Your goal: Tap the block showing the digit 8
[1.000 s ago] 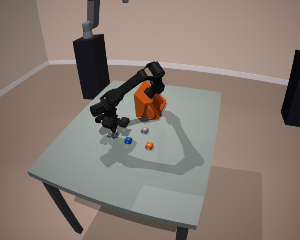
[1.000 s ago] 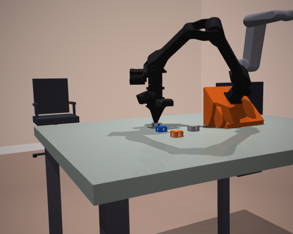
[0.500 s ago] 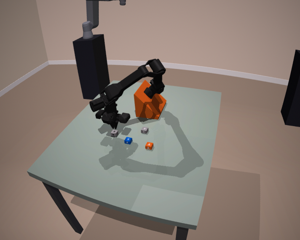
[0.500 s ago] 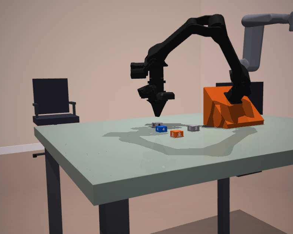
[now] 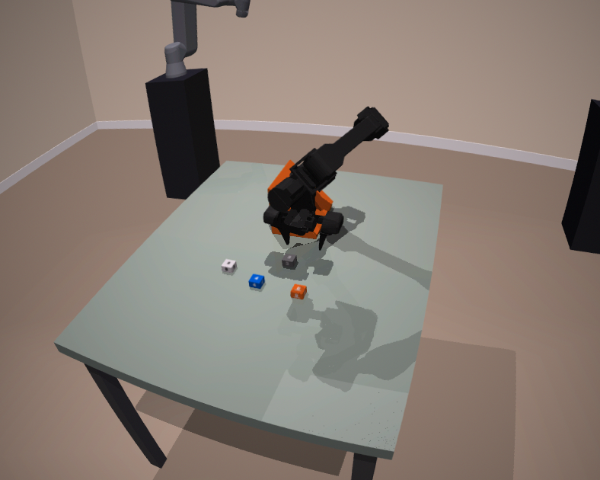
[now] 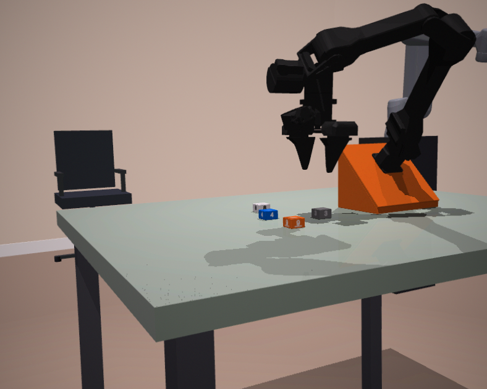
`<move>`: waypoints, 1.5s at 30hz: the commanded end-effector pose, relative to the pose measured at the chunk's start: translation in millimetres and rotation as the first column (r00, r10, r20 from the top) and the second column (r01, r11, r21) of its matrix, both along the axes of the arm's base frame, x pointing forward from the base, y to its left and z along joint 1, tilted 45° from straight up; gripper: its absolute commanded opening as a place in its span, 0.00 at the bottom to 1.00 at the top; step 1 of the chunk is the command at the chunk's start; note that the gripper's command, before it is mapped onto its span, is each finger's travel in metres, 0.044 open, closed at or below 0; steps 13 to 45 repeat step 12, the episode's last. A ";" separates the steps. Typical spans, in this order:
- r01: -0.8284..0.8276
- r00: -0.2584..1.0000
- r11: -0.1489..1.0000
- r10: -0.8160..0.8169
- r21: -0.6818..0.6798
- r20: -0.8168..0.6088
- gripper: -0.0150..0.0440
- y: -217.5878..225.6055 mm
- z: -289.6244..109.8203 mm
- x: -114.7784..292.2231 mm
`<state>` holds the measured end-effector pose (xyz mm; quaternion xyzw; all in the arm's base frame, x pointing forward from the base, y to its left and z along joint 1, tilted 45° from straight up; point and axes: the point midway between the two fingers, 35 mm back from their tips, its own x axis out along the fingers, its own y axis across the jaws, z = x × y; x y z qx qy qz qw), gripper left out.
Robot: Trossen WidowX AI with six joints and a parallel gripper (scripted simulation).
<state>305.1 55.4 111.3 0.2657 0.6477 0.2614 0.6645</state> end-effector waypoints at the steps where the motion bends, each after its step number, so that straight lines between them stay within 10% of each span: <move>1: 0.003 1.000 1.000 -0.003 0.017 -0.022 0.93 28.9 39.8 -33.8; 45: 0.000 1.000 1.000 0.001 0.028 -0.024 0.93 45.6 65.2 -59.1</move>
